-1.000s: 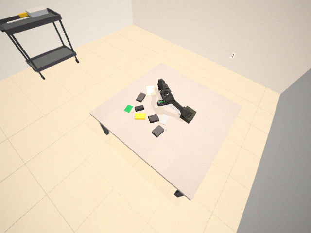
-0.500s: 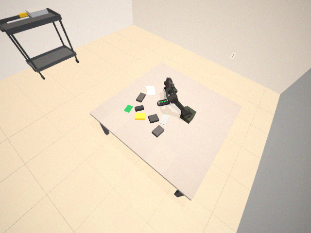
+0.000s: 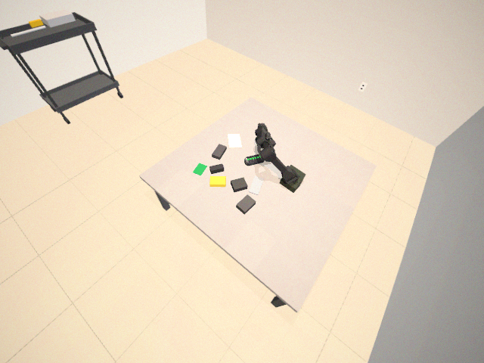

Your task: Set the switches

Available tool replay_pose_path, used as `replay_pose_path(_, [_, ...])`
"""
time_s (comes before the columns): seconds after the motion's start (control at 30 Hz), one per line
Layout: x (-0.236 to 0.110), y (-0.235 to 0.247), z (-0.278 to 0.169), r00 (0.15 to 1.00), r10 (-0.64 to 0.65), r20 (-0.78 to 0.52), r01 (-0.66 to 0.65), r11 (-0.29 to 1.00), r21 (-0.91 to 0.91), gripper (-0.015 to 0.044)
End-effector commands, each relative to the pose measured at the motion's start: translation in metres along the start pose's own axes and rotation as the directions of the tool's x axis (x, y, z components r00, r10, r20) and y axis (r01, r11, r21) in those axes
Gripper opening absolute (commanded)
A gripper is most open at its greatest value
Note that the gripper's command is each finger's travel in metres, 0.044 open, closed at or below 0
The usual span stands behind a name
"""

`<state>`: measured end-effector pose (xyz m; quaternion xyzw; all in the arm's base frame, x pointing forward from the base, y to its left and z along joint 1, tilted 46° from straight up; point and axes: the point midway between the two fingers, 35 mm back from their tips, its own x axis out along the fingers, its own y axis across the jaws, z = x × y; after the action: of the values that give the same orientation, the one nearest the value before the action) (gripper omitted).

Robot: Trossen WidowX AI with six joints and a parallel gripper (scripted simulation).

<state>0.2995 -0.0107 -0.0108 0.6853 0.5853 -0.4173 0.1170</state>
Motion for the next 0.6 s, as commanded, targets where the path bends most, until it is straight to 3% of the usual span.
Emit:
replay_pose_path(0.0, [0.008, -0.001, 0.001, 1.000, -0.003, -0.005, 0.003, 1.000, 0.007, 0.0440])
replay_pose_path(0.57, [0.035, -0.003, 0.000, 1.000, -0.004, -0.006, 0.004, 1.000, 0.008, 0.0440])
